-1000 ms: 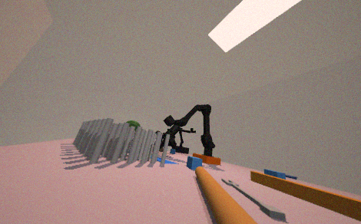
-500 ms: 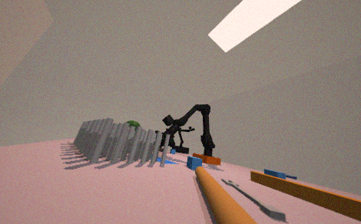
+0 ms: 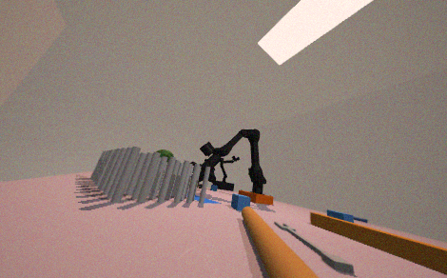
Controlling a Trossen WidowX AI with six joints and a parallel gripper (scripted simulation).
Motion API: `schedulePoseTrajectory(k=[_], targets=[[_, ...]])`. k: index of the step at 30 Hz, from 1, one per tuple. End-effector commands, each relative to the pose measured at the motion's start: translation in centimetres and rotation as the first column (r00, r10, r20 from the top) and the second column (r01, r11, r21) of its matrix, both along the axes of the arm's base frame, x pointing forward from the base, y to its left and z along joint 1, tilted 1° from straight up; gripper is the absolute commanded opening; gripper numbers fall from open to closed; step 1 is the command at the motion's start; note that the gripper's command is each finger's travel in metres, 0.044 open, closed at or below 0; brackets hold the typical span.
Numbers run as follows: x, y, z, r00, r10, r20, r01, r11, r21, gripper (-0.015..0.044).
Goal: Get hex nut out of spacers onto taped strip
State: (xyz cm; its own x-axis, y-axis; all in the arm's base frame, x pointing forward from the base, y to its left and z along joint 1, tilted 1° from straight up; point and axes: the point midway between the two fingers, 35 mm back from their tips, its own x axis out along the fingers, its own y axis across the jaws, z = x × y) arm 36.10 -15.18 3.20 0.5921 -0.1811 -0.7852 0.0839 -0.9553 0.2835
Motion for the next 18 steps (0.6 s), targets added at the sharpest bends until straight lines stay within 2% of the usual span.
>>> schedulePoseTrajectory(k=[1, 18], targets=[[0.11, 0.11, 0.11, 1.000, -0.004, 0.004, 0.004, 1.000, -0.001, 0.0000], [0.67, 0.73, 0.09, 1.000, -0.004, 0.006, 0.004, 1.000, 0.001, 0.0000]])
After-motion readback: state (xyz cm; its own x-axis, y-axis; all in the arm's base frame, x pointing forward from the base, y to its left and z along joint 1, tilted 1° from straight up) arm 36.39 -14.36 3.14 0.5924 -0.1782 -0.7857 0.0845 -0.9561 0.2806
